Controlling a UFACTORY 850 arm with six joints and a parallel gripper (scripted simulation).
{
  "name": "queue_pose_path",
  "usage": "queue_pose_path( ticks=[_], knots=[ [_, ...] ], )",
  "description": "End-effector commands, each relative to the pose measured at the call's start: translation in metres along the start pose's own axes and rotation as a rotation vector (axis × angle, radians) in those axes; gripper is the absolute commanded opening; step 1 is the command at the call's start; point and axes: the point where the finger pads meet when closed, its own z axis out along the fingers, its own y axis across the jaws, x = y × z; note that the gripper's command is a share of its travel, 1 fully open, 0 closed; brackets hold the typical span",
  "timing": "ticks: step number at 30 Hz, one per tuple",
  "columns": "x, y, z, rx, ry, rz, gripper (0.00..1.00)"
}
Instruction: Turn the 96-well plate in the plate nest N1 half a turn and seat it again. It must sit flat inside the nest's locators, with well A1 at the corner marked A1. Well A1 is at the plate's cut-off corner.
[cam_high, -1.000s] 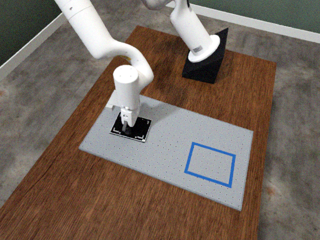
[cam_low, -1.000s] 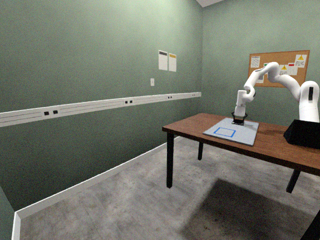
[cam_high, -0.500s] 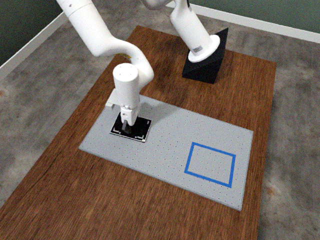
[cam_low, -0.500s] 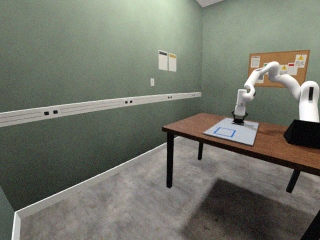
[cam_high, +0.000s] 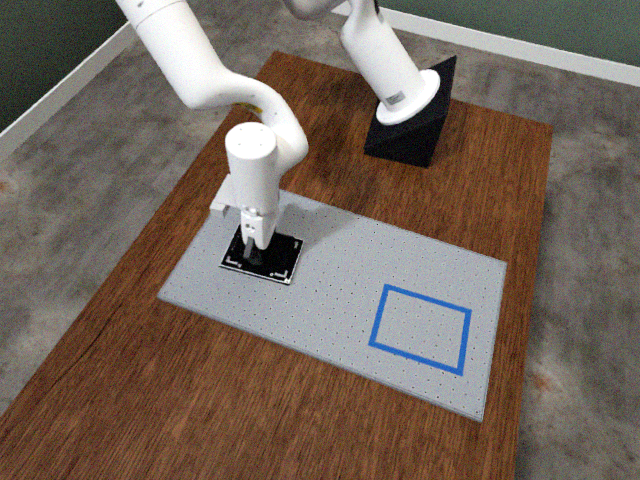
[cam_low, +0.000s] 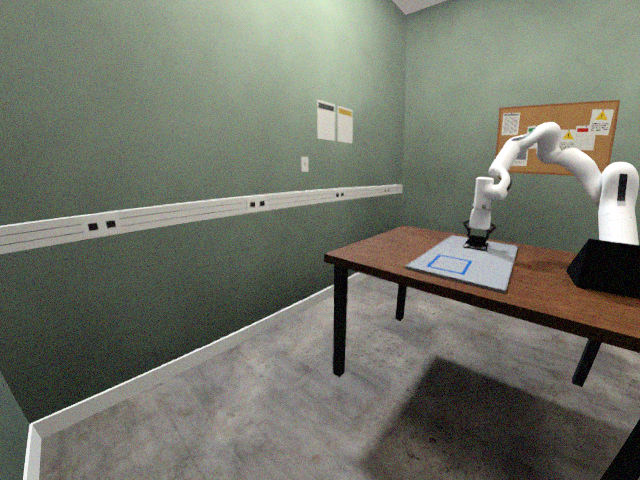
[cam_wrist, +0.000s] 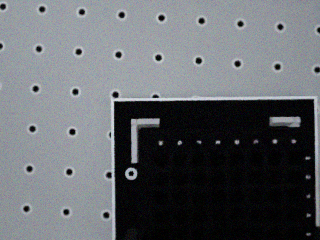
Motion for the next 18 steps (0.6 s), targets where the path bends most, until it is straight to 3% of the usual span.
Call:
queue_pose_path(
  ticks=[1, 18],
  knots=[
    [0.000, -0.001, -0.003, 0.001, 0.000, 0.000, 0.00],
    [0.000, -0.001, -0.018, 0.001, 0.000, 0.000, 0.00]
  ],
)
